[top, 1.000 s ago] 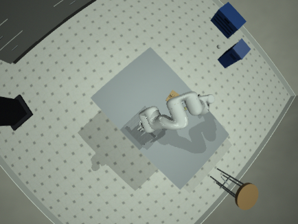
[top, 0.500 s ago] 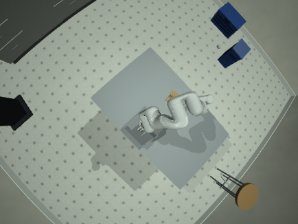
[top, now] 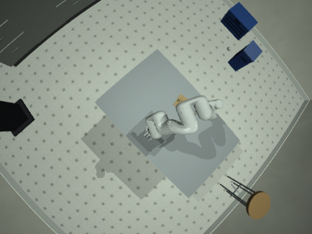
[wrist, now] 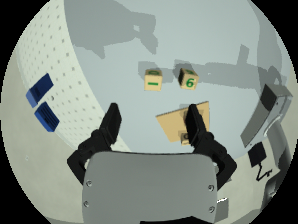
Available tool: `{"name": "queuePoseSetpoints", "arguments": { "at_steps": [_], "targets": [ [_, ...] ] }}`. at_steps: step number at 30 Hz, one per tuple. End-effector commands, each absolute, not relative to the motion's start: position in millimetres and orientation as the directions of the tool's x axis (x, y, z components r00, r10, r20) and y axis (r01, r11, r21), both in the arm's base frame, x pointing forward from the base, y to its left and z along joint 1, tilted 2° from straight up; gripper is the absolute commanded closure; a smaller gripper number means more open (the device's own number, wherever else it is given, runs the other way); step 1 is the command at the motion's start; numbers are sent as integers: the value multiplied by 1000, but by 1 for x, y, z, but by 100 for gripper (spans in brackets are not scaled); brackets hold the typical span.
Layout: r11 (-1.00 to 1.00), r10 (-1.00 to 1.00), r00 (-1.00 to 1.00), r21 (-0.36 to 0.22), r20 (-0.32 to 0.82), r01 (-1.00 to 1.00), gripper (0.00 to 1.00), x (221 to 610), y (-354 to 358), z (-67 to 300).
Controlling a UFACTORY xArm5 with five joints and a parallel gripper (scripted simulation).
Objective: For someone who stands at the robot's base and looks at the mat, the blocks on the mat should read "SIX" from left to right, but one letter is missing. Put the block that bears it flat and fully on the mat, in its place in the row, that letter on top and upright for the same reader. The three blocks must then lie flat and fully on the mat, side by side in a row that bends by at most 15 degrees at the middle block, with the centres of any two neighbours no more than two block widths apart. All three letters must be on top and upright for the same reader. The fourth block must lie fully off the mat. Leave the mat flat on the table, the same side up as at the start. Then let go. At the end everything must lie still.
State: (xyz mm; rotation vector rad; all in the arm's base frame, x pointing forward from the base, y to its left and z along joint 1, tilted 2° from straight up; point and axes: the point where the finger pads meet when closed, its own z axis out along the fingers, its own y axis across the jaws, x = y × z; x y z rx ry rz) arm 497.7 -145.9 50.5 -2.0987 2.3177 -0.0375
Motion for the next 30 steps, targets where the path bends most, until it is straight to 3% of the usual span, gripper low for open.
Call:
{"name": "queuePoseSetpoints", "arguments": {
  "at_steps": [1,2,3,30],
  "targets": [
    [174,-985,-174,-32,4,-984,0,499,-146,50],
    [174,-985,-174,-32,4,-984,0,499,-146,50],
    [174,-985,-174,-32,4,-984,40,499,-146,50],
    [174,-985,-174,-32,4,-984,40,499,-146,50]
  ]
}}
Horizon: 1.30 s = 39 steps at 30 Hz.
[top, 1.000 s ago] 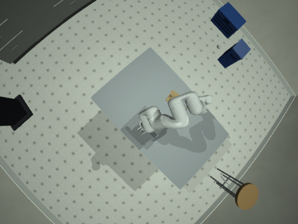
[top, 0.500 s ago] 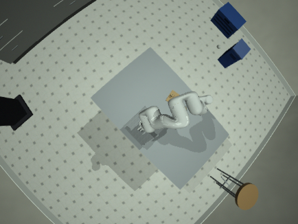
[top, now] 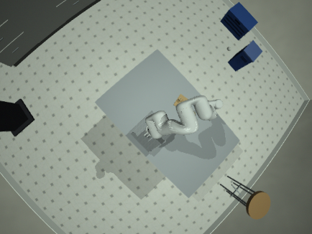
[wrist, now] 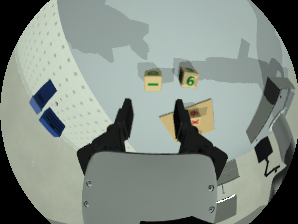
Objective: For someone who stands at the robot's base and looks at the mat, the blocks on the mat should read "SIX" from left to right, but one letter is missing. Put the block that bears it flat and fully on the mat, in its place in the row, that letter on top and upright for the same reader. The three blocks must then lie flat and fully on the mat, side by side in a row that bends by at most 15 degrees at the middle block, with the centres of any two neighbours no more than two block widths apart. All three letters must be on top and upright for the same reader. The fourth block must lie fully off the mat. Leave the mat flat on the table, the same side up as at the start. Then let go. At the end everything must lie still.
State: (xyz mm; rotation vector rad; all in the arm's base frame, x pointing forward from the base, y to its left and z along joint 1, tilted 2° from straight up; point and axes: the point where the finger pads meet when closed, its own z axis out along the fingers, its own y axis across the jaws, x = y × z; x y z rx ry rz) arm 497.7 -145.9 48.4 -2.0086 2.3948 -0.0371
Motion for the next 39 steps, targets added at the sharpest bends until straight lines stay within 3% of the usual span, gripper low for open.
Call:
{"name": "queuePoseSetpoints", "arguments": {
  "at_steps": [1,39],
  "targets": [
    [174,-985,-174,-32,4,-984,40,499,-146,50],
    [174,-985,-175,-33,4,-984,40,500,-145,26]
  ]
}}
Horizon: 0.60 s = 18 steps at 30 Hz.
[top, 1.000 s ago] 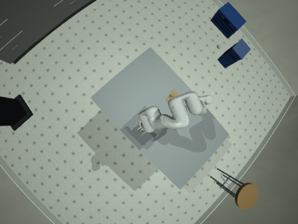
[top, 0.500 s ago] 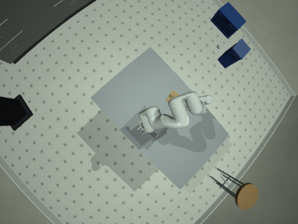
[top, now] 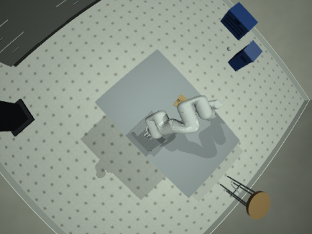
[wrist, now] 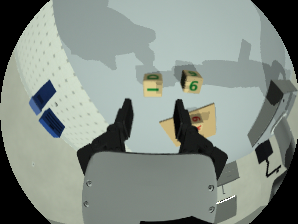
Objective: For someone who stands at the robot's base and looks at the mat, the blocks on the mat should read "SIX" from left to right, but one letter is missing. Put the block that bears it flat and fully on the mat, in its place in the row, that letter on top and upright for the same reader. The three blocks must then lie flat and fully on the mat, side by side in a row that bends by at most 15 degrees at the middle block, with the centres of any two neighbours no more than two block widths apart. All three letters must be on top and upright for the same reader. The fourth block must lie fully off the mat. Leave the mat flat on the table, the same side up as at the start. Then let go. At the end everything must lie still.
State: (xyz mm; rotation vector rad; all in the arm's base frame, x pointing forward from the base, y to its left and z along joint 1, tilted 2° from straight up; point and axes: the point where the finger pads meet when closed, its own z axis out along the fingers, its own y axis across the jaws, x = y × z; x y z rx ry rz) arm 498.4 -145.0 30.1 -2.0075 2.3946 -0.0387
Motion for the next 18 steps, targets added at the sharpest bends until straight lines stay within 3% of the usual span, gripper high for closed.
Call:
{"name": "queuePoseSetpoints", "arguments": {
  "at_steps": [1,18],
  "targets": [
    [174,-985,-175,-33,4,-984,40,500,-145,24],
    [174,-985,-175,-34,4,-984,40,501,-145,3]
  ]
}}
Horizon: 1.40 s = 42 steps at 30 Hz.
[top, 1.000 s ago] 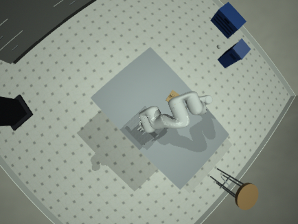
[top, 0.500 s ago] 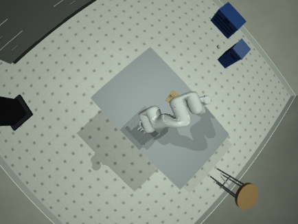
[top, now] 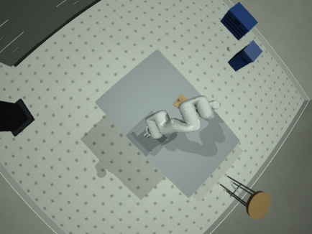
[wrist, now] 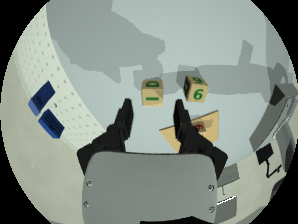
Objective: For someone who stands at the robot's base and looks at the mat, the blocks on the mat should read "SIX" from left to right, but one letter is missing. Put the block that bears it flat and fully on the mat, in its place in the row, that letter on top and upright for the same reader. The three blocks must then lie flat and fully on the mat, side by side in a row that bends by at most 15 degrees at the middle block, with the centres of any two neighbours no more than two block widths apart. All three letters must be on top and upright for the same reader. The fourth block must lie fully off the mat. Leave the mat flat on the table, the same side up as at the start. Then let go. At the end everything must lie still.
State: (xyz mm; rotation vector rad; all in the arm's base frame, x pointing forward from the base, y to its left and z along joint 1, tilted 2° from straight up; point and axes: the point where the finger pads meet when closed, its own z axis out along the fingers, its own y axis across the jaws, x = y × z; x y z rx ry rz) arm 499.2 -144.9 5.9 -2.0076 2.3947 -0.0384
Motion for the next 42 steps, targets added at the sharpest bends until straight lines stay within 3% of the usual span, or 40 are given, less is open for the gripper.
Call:
{"name": "queuePoseSetpoints", "arguments": {
  "at_steps": [1,42],
  "targets": [
    [174,-985,-175,-34,4,-984,40,501,-145,2],
    [174,-985,-175,-34,4,-984,40,501,-145,-2]
  ]
}}
